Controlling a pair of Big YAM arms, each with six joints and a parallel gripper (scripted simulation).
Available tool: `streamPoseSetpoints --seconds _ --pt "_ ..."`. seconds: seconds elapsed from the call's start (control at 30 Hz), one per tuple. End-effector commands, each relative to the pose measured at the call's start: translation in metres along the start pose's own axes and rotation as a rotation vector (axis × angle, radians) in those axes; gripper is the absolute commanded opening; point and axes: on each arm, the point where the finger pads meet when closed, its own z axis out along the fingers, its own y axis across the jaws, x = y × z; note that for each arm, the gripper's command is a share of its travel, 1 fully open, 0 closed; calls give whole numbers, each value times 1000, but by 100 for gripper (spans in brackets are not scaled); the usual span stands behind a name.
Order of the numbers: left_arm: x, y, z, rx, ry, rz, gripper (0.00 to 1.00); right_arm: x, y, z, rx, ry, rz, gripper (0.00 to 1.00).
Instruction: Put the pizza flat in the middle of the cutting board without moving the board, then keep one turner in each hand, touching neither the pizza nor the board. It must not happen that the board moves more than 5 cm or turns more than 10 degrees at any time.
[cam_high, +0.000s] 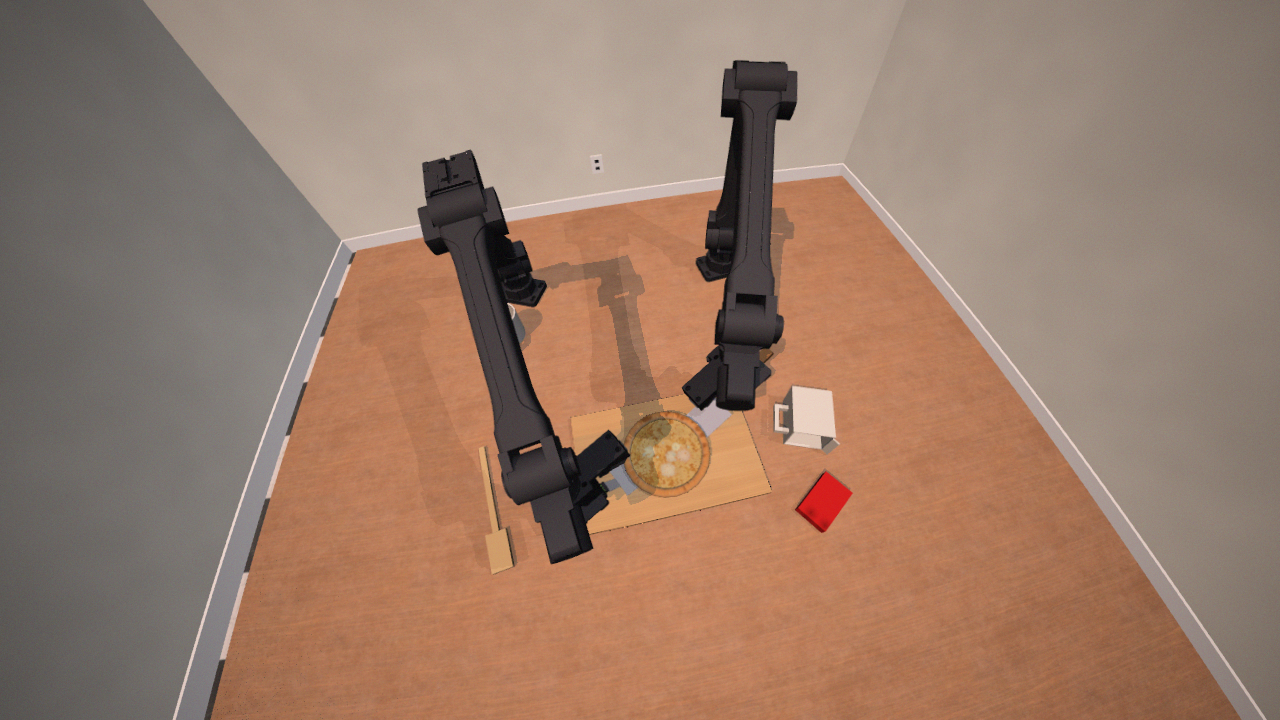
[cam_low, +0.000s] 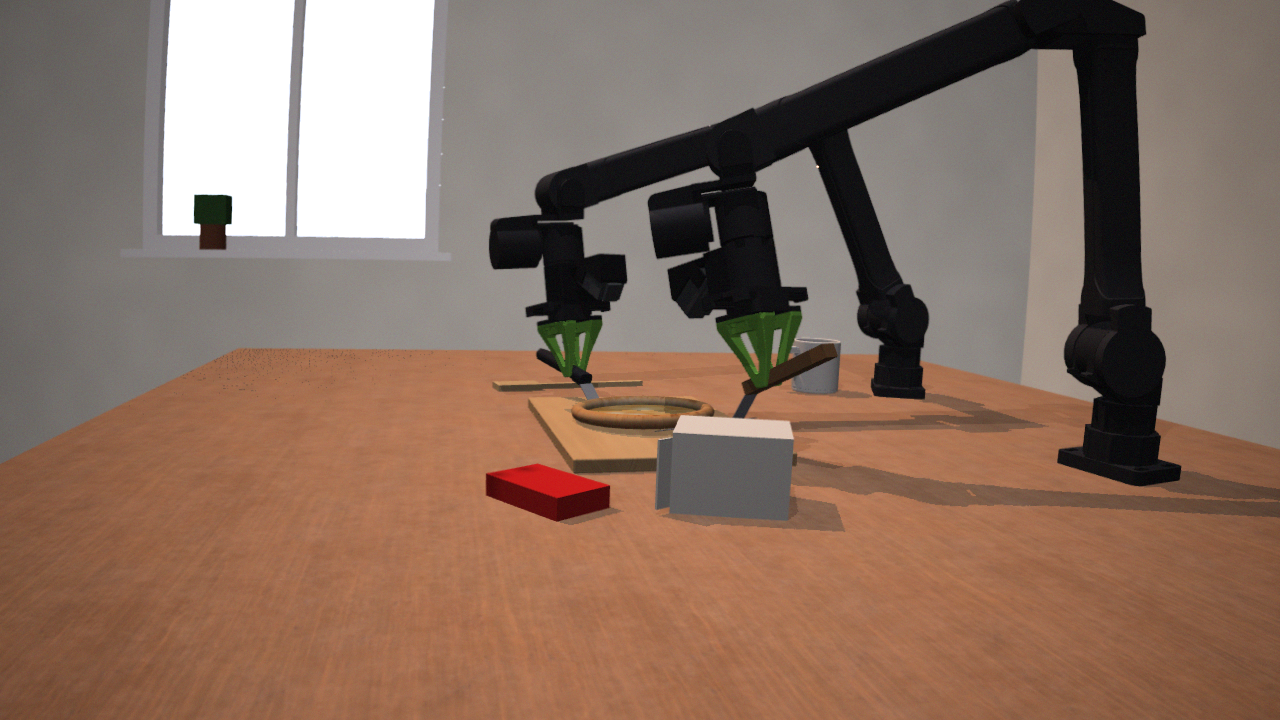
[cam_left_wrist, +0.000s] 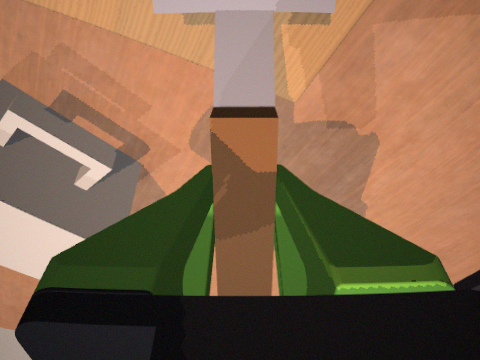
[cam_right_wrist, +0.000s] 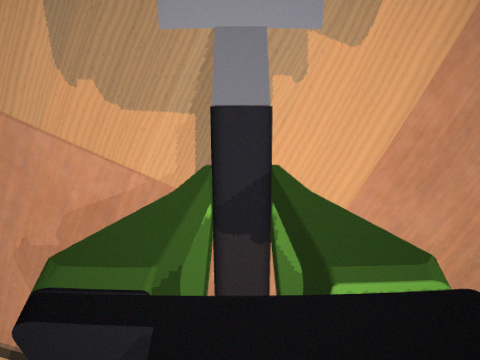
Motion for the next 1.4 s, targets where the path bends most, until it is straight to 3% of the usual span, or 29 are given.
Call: streamPoseSetpoints --seconds 0.0,1.37 --pt "16 6 -15 -19 -19 -15 6 -7 -22 -51 89 22 -29 6" --pt "65 6 5 -28 -31 -10 6 -8 -30 -51 116 29 -37 6"
